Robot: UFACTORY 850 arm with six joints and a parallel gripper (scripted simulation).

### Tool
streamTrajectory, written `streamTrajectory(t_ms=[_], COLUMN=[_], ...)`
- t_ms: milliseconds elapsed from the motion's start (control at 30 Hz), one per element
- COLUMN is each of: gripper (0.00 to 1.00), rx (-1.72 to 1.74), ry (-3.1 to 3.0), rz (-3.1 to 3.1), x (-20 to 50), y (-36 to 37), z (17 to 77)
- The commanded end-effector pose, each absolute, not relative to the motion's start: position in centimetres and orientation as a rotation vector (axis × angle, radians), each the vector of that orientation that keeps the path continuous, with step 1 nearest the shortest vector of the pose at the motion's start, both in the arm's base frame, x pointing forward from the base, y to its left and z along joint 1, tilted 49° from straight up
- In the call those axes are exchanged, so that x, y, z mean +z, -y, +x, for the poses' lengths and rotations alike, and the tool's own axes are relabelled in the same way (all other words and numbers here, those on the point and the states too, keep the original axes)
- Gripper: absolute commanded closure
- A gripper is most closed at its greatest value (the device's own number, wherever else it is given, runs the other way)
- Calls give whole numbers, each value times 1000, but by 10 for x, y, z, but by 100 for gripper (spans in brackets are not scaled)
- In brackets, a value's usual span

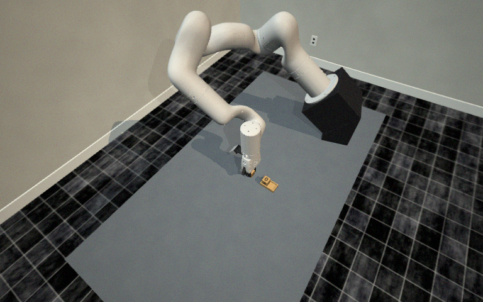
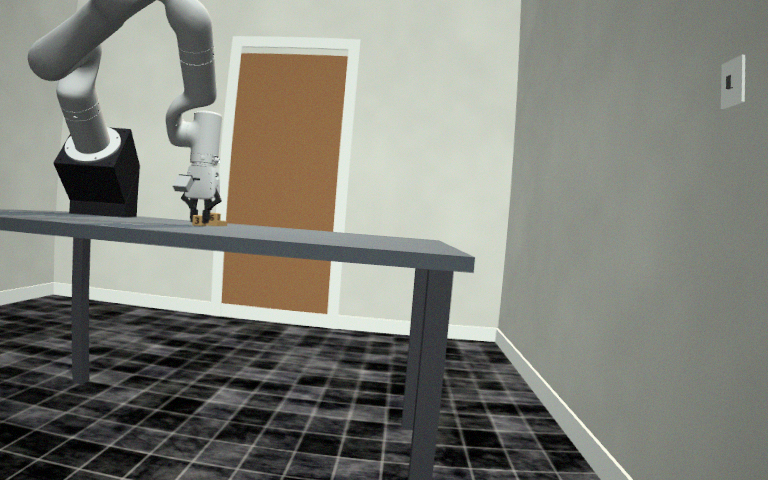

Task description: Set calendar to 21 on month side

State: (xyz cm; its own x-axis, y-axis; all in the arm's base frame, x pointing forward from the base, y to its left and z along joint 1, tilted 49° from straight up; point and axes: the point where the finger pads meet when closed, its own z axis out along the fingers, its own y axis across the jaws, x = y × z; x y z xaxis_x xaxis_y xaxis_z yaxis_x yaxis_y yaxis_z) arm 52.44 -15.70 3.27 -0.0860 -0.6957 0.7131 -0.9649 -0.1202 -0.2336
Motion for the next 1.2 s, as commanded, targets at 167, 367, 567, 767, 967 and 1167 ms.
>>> streamTrajectory(t_ms=[167, 367, 567, 767, 967, 1167], gripper=[71, 71, 71, 71, 71, 71], rx=[1043, 1043, 1043, 1043, 1043, 1043], ry=[1800, 1800, 1800, 1800, 1800, 1800], rz=[1838, 1838, 1838, 1838, 1838, 1838], x=[33, 33, 41, 68, 93, 99], y=[157, 156, 148, 119, 93, 86], z=[525, 525, 522, 512, 502, 500])
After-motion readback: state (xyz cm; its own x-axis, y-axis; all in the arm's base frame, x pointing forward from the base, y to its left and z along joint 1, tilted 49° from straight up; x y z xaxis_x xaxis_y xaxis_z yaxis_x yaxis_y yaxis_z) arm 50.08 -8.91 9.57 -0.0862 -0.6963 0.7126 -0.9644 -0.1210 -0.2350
